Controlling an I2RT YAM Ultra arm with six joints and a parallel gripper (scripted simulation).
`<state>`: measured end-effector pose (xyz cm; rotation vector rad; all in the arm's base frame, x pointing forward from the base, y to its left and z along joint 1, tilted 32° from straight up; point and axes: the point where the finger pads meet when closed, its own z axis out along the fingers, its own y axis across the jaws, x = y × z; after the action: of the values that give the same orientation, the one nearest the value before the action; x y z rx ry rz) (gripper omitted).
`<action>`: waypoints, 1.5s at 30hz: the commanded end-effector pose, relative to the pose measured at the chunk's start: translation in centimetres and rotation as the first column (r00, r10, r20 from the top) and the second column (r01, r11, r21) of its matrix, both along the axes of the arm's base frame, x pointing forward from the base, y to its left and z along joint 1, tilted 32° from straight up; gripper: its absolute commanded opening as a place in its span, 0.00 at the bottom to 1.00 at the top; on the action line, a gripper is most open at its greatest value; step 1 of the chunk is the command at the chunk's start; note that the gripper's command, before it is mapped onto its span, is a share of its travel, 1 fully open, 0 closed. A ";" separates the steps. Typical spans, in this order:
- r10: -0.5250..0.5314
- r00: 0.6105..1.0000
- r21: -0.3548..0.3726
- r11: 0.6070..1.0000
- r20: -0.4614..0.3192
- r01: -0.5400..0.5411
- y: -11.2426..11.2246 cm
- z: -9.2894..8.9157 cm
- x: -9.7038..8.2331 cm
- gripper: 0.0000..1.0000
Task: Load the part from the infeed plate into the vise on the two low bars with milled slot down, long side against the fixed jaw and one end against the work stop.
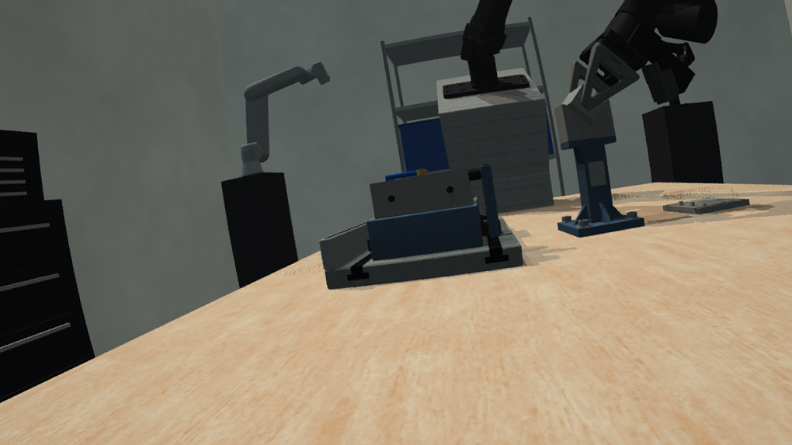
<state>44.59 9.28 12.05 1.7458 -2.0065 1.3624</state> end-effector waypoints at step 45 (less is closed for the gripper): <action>0.003 0.999 0.011 1.000 0.049 -0.003 0.3 1.5 0.7 0.81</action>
<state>44.61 9.26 12.12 1.7439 -2.0051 1.3675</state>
